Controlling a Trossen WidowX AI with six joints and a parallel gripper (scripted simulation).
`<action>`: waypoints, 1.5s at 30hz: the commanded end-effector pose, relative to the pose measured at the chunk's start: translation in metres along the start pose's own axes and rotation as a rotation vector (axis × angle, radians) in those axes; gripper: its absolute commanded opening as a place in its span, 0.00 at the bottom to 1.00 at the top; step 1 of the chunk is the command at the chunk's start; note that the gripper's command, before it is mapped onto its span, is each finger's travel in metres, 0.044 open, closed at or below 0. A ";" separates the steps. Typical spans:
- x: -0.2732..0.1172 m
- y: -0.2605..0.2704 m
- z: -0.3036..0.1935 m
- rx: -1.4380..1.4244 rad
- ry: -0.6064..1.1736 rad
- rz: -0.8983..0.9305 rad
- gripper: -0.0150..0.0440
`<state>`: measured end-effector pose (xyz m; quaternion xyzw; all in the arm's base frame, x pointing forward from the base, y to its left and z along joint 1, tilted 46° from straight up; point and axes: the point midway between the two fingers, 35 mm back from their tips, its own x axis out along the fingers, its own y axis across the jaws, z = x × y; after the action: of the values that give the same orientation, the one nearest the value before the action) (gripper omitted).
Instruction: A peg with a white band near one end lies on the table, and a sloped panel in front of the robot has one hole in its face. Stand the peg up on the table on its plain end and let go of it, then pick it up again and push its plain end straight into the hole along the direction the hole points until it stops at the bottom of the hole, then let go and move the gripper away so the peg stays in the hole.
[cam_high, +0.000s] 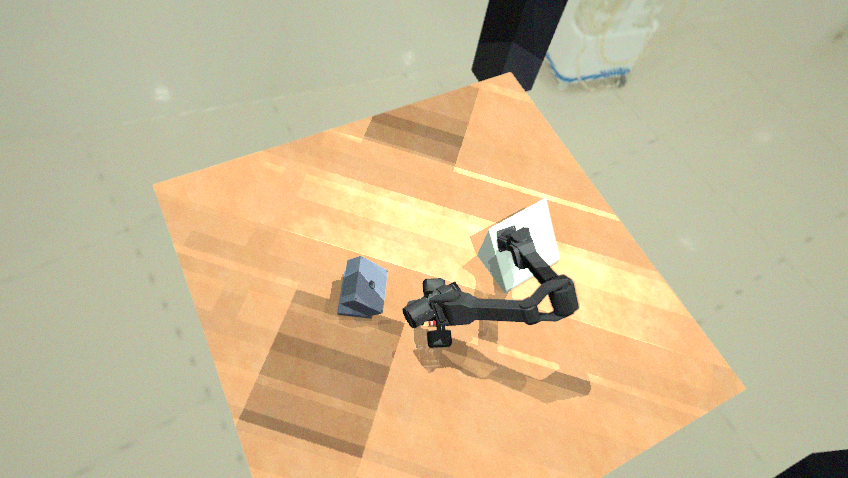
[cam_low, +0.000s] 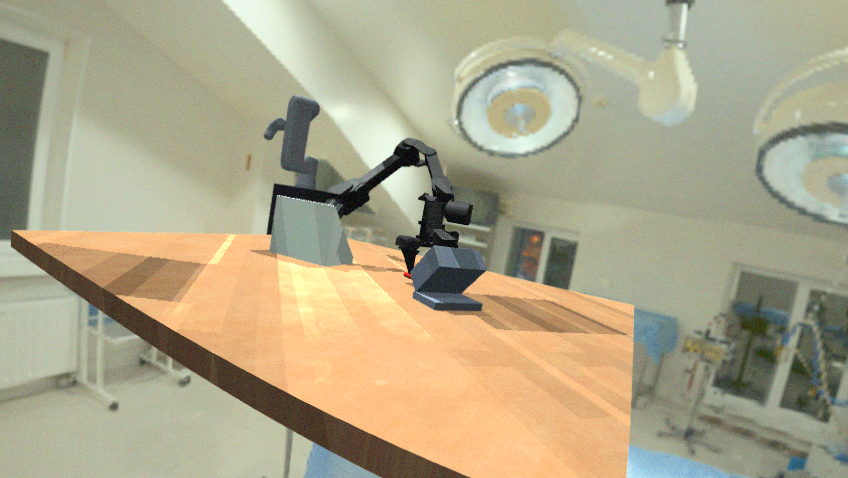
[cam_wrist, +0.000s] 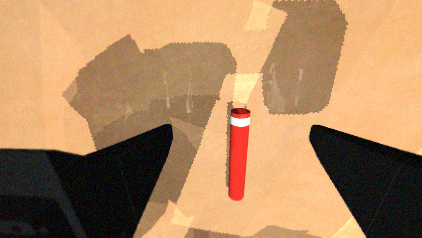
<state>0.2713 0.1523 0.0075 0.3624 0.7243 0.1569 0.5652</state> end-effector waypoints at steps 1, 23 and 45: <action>0.008 -0.002 -0.003 0.012 0.008 0.003 1.00; 0.018 -0.002 -0.004 0.013 0.010 0.006 0.44; 0.018 -0.002 -0.004 0.013 0.010 0.006 0.34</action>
<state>0.2652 0.1642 -0.0053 0.3650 0.7263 0.1564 0.5611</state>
